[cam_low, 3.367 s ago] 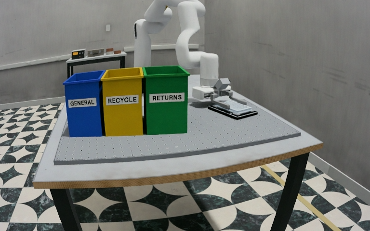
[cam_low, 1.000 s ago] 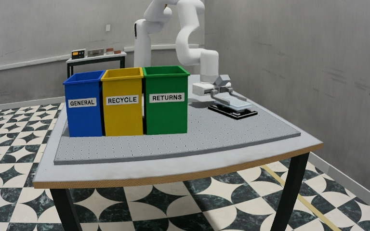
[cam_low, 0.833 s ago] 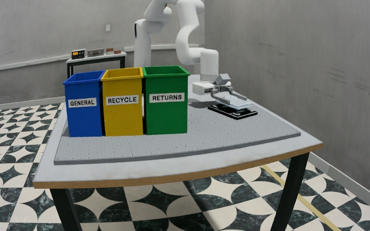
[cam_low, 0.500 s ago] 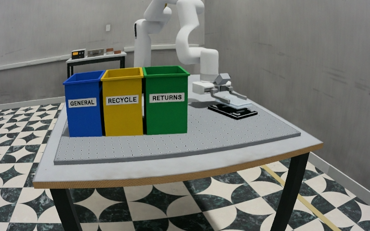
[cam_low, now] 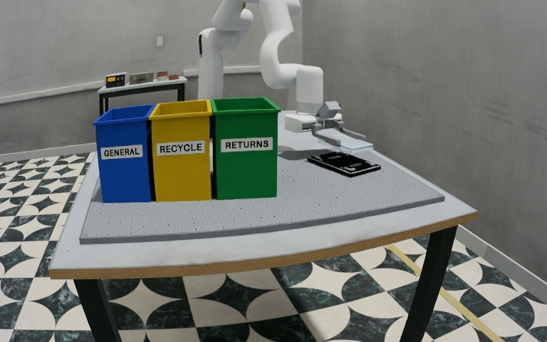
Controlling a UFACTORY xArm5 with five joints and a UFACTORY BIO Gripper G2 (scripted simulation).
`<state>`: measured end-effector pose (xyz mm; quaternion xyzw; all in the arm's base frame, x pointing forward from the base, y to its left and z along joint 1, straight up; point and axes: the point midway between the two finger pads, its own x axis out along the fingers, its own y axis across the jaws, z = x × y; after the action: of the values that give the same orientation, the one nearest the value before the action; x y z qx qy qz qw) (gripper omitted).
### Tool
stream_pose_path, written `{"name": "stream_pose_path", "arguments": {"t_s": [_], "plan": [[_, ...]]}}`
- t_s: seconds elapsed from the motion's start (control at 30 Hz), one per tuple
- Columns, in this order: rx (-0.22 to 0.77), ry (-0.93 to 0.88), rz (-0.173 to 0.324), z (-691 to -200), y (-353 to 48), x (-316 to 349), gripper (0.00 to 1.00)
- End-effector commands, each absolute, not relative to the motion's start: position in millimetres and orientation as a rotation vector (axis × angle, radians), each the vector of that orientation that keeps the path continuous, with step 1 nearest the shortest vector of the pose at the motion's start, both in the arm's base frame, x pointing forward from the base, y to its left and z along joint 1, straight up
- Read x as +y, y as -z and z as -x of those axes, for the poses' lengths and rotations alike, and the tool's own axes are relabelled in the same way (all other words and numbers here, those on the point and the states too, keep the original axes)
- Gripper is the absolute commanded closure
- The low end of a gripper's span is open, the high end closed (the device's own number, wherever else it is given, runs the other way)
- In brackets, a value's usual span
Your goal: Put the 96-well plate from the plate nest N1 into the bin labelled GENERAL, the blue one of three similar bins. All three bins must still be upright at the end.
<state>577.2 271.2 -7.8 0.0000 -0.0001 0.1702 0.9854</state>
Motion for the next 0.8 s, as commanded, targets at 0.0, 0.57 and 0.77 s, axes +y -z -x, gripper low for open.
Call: {"name": "stream_pose_path", "arguments": {"t_s": [0.0,0.57,0.77], "plan": [[-0.003,-0.342,-0.001,-577.9,0.8,271.6,1.0],[-0.003,-0.342,-0.001,-577.9,-24.3,271.6,1.0],[-0.003,-0.342,-0.001,-577.9,-34.3,271.6,1.0]]}}
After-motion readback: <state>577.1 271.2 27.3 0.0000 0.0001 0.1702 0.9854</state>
